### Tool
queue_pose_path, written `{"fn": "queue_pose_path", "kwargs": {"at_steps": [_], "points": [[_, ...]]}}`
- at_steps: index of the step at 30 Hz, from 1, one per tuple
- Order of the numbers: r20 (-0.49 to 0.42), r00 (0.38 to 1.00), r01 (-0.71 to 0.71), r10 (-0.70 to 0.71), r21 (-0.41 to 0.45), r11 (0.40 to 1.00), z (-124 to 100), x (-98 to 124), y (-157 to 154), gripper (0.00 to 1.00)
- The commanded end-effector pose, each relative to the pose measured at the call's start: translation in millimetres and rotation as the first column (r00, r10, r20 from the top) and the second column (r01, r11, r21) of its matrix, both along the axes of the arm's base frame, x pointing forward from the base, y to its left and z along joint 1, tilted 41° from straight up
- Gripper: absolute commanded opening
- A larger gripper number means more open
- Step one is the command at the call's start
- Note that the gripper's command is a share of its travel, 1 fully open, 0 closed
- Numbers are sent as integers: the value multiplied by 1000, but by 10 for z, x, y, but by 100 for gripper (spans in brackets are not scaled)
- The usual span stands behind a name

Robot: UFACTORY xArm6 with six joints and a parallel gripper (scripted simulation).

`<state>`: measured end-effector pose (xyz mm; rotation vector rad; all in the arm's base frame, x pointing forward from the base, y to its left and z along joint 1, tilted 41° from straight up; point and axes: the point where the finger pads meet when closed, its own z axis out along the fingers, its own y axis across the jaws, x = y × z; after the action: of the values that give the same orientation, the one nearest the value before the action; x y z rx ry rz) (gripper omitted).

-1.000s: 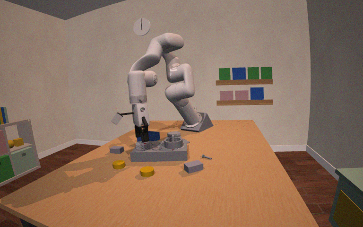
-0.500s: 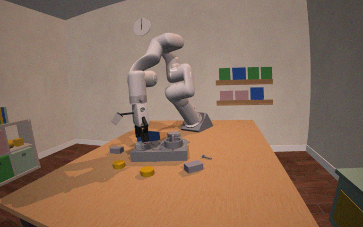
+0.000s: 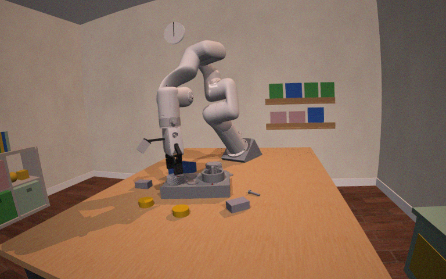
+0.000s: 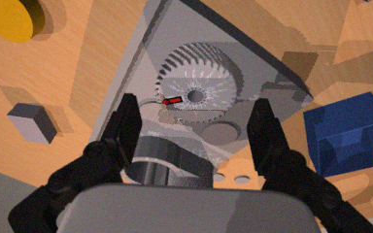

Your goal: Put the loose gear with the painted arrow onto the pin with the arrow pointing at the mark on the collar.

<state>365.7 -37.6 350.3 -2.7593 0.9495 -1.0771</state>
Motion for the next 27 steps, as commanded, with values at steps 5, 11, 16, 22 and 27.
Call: {"fn": "queue_pose_path", "kwargs": {"at_steps": [5, 11, 16, 22, 27], "points": [[4, 1000, 0, 0, 0, 1000, 3, 15, -3, 93], [4, 1000, 0, 0, 0, 1000, -29, 42, -11, 93], [4, 1000, 0, 0, 0, 1000, -51, 60, -16, 93], [4, 1000, 0, 0, 0, 1000, -103, 103, -28, 93], [4, 1000, 0, 0, 0, 1000, -149, 141, -40, 93]]}}
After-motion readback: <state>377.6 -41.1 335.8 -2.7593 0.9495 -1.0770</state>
